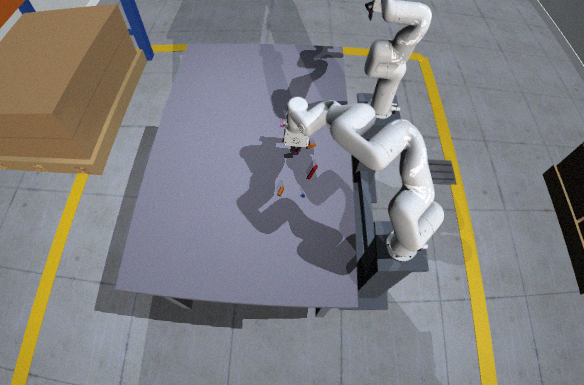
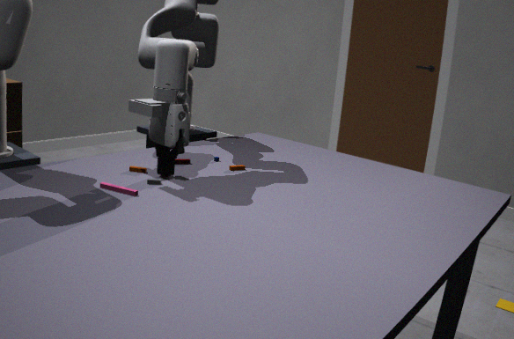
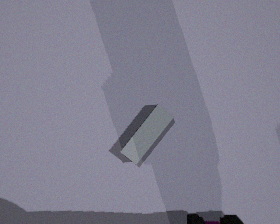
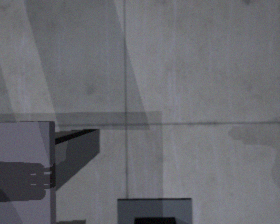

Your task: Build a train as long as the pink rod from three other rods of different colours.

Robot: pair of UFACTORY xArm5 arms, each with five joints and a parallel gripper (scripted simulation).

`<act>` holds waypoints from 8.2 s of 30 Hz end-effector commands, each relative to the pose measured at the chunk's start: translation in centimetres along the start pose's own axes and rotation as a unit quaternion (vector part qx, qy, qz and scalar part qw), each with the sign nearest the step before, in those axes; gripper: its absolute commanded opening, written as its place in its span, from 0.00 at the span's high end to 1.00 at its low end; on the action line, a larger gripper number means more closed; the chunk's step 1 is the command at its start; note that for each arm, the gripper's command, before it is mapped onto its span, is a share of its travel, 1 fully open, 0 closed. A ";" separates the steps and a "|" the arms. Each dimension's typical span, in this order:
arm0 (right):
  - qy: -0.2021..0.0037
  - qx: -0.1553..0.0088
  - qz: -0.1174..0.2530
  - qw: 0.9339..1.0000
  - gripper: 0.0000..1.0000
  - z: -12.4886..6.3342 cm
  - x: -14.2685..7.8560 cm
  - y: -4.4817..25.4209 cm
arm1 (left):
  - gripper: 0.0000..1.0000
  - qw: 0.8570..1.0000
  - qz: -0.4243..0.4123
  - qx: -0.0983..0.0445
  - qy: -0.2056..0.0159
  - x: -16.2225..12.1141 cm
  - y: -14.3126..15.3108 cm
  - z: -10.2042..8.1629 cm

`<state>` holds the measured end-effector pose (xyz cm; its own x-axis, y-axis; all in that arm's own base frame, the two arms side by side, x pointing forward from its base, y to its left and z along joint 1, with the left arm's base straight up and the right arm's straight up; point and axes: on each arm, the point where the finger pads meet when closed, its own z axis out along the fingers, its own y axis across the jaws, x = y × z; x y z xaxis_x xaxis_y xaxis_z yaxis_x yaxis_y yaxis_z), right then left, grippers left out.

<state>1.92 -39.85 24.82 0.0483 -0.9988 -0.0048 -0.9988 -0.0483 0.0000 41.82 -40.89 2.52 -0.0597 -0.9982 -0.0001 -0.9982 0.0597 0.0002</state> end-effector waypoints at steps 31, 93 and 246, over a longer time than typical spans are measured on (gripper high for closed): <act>0.002 0.000 0.000 1.000 0.00 -0.2 0.1 0.0 | 0.94 1.000 0.000 0.002 0.002 0.1 -0.1 -0.2; 0.002 0.000 0.000 1.000 0.00 -0.2 0.1 0.0 | 0.00 1.000 0.000 0.002 0.002 0.1 -0.1 -9.3; 0.002 0.000 0.000 1.000 0.00 -0.2 0.1 0.0 | 0.74 0.946 0.325 0.003 0.001 5.5 -3.5 -1.3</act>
<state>1.92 -39.85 24.82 0.0483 -0.9988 -0.0048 -0.9988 -0.0483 0.0000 44.84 -46.47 3.58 -0.6612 -0.7502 0.0000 -0.7502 0.6612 0.0001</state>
